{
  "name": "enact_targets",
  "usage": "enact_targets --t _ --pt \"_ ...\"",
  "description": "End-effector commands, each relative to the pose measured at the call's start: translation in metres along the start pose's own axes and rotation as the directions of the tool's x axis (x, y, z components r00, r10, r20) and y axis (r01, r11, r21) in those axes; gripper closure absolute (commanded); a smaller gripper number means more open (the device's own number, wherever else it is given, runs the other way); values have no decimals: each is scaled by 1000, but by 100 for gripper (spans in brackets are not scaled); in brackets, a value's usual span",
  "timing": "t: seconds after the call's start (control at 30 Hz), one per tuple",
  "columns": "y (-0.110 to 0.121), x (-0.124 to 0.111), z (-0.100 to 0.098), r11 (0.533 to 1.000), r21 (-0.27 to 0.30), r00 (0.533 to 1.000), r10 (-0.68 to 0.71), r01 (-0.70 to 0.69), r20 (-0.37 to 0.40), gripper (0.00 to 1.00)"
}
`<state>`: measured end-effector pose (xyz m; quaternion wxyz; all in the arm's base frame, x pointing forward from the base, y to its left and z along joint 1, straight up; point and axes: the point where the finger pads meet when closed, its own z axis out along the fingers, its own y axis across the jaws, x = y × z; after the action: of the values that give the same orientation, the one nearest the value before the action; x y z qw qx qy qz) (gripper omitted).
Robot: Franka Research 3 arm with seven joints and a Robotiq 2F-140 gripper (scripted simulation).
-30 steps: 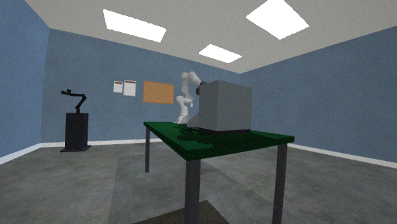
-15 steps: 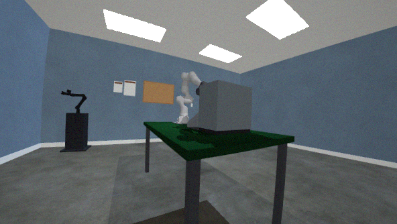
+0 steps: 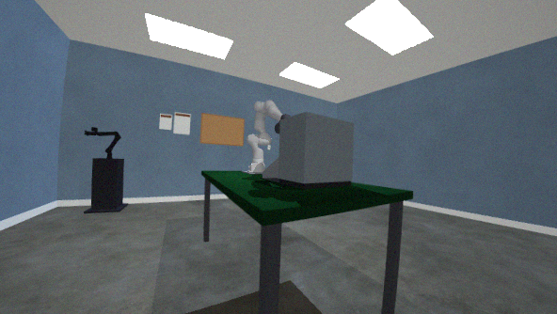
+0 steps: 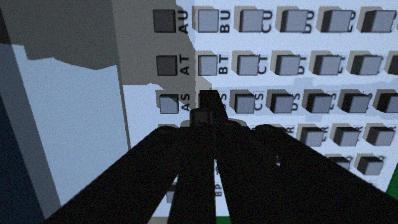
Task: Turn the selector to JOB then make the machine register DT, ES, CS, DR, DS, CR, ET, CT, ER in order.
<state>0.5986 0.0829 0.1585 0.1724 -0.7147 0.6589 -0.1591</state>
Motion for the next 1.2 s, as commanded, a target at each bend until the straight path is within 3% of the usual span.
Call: enact_targets --t 0.0,1.17 --pt "-1 0 1 1000 3 1000 7 -7 1 90" --pt "-1 0 2 1000 3 1000 7 -7 1 90"
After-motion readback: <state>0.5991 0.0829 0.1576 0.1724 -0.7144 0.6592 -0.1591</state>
